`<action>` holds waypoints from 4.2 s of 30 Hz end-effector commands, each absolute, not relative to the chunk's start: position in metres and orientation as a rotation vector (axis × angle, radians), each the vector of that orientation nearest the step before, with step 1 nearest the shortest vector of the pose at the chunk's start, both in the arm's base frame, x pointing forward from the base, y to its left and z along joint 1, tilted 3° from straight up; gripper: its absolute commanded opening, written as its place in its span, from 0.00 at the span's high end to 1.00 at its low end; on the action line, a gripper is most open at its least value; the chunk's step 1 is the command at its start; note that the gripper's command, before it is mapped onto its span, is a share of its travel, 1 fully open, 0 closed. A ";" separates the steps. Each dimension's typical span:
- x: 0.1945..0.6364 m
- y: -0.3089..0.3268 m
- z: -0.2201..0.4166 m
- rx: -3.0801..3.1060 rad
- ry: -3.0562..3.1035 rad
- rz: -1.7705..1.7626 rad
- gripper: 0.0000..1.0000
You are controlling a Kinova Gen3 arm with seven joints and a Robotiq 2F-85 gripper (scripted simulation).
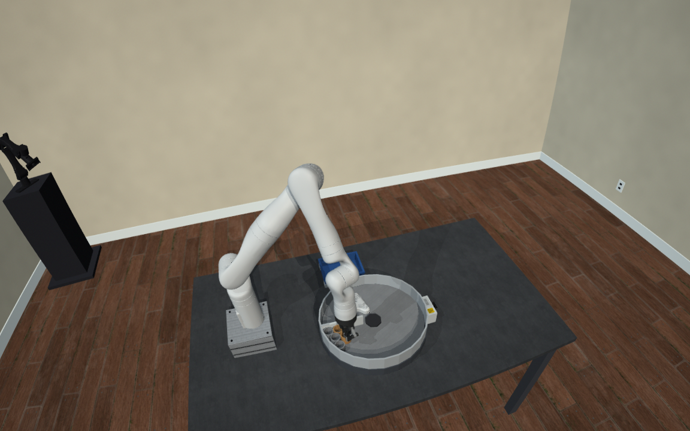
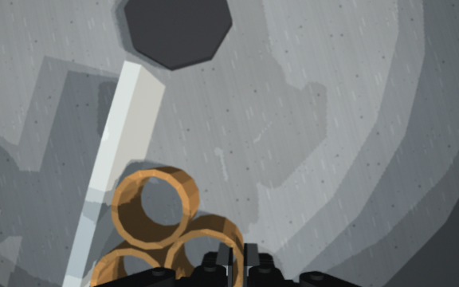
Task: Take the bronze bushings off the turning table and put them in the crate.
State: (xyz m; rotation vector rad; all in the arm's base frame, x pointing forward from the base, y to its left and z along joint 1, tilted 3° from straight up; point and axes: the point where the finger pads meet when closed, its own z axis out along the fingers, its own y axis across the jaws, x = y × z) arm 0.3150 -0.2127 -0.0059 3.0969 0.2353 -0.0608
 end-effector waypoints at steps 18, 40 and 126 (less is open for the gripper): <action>0.315 -0.213 -0.005 3.096 0.235 -0.059 1.00; 0.315 -0.213 -0.005 3.096 0.235 -0.059 1.00; 0.317 -0.215 0.026 3.102 0.237 -0.064 1.00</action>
